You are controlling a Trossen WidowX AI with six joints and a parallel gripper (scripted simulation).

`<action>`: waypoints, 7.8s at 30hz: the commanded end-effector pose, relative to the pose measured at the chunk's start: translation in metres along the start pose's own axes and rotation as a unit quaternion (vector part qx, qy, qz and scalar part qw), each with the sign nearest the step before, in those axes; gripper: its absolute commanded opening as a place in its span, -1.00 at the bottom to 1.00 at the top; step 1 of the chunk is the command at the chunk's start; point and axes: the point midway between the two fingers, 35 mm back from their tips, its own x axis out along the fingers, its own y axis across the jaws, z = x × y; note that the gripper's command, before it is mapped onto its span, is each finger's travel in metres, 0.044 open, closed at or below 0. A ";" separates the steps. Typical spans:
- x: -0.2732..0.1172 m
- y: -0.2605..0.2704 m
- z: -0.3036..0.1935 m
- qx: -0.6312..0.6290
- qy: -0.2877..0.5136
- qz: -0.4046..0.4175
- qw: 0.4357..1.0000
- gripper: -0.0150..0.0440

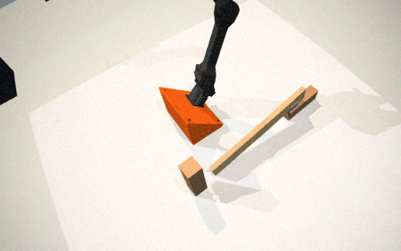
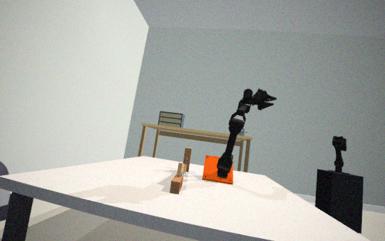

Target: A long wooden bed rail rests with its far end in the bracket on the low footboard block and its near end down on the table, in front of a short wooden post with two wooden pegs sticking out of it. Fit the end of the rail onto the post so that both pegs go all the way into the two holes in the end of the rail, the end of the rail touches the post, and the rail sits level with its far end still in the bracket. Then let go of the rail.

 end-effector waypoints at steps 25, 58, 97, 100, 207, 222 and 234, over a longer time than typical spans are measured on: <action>-0.280 0.156 0.056 -0.420 -0.524 0.195 0.715 1.00; -0.542 0.083 -0.369 -0.536 -0.696 0.362 -0.313 1.00; -0.530 0.016 -0.480 -0.484 -0.600 0.394 -0.501 1.00; -0.531 0.017 -0.485 -0.484 -0.600 0.394 -0.501 1.00; -0.531 0.016 -0.485 -0.484 -0.599 0.394 -0.502 -0.49; -0.530 0.015 -0.478 -0.484 -0.599 0.394 -0.502 -0.49; -0.530 0.014 -0.472 -0.484 -0.599 0.394 -0.501 -0.49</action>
